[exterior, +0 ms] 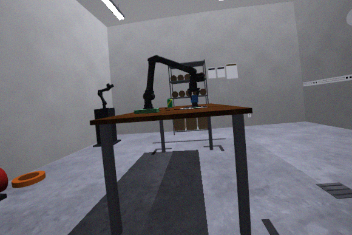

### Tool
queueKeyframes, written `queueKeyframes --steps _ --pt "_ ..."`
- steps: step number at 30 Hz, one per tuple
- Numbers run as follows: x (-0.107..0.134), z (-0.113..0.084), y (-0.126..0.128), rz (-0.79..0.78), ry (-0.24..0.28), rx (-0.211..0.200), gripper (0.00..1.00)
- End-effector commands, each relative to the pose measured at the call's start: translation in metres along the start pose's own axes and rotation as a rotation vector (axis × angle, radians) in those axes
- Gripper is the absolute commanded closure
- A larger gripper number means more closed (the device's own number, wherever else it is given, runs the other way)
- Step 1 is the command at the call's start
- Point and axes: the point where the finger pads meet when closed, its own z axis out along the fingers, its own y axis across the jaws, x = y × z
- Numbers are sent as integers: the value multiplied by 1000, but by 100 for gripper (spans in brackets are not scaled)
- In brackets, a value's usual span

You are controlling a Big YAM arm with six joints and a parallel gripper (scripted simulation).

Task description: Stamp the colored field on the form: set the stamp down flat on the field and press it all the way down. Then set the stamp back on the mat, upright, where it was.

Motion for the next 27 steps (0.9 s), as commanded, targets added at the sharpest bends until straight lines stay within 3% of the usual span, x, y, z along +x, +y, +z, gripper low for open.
queueKeyframes --steps 1,3,5,7,12,22,27 --pt "3 -7 -13 -22 23 41 67" --pt "4 -13 -14 -22 30 55 67" --pt "0 9 -8 -23 10 18 67" --pt "0 12 -9 -23 9 18 67" --pt "5 -10 -18 -23 36 66 67" --pt "6 -9 -19 -22 36 65 67" --pt "10 -7 -30 -25 37 68 67"
